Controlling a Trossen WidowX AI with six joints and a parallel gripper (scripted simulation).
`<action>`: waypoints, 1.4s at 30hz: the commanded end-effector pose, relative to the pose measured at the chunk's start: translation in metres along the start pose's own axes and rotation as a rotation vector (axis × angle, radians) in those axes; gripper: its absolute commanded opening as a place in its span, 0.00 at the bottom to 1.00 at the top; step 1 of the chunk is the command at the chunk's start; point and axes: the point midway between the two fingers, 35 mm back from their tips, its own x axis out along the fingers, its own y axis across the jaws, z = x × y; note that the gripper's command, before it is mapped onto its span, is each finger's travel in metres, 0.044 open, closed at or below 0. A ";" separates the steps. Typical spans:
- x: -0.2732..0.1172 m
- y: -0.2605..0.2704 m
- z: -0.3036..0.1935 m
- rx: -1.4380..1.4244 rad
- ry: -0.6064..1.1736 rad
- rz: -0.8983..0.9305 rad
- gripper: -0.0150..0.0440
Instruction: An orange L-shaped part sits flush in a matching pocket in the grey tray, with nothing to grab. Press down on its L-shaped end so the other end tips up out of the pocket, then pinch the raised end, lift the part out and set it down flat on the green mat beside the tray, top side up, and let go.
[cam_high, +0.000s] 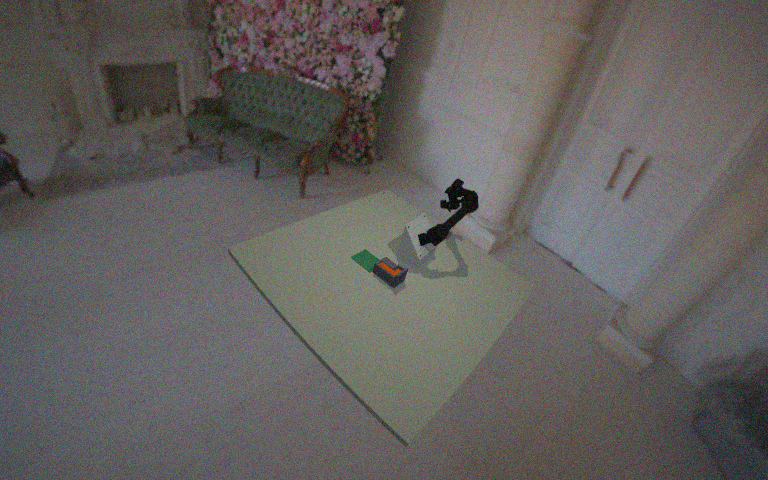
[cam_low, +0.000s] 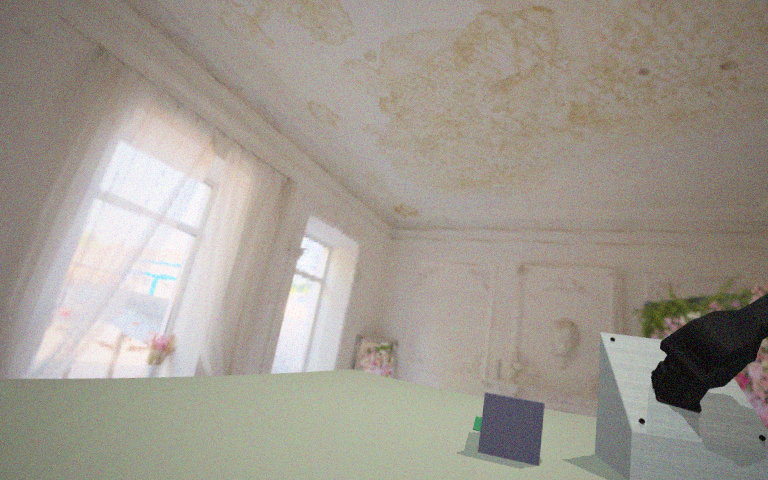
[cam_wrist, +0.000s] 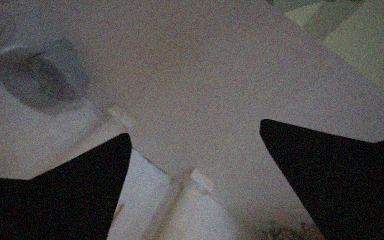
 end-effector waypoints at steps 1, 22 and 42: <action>-0.004 -0.001 -0.002 -0.015 0.010 -0.004 0.89; -0.364 -0.168 0.027 -1.616 0.996 0.084 0.56; -0.510 -0.273 0.378 -3.111 1.852 1.010 0.56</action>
